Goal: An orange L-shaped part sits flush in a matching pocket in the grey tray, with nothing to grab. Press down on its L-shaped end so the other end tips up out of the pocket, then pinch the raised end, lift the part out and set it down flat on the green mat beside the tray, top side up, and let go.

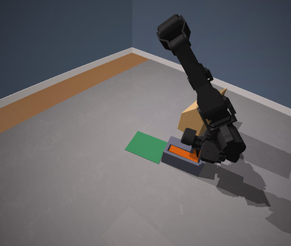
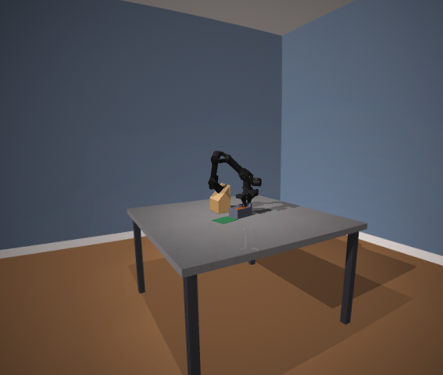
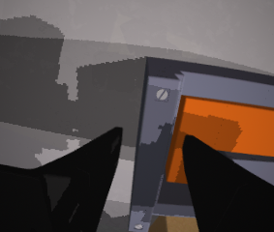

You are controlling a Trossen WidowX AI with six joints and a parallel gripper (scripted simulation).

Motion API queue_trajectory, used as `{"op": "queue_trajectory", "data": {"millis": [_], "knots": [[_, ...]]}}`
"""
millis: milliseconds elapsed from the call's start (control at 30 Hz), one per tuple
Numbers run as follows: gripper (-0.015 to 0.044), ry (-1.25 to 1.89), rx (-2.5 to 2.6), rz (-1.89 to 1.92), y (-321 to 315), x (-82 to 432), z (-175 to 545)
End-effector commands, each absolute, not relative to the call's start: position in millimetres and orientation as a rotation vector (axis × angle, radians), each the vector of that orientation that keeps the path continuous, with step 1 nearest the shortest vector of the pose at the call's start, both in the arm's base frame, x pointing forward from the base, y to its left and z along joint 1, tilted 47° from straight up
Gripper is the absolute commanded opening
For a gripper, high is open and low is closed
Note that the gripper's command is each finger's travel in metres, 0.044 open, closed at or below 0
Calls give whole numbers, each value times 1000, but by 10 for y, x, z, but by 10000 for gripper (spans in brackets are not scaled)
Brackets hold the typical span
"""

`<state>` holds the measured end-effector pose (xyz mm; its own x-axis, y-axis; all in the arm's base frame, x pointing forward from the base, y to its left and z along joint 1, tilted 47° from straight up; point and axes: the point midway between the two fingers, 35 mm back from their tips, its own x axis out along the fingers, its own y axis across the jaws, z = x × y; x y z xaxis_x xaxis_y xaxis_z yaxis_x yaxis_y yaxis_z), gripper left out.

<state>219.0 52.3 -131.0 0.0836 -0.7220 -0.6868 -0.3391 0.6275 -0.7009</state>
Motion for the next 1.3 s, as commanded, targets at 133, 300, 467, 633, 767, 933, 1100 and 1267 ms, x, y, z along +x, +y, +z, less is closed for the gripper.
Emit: {"op": "queue_trajectory", "data": {"millis": [133,300,467,633,767,933,1100,1267], "knots": [[180,1515,-933,-359,422,2204,-1392],[180,1515,-933,-360,360,2208,-1446],[180,1515,-934,-361,317,2210,-1483],[180,1515,-934,-361,317,2210,-1483],[180,1515,-934,-361,317,2210,-1483],[180,1513,-934,-349,360,2202,-1473],[180,1513,-934,-349,360,2202,-1473],[180,1514,-933,-354,434,2181,-1468]]}}
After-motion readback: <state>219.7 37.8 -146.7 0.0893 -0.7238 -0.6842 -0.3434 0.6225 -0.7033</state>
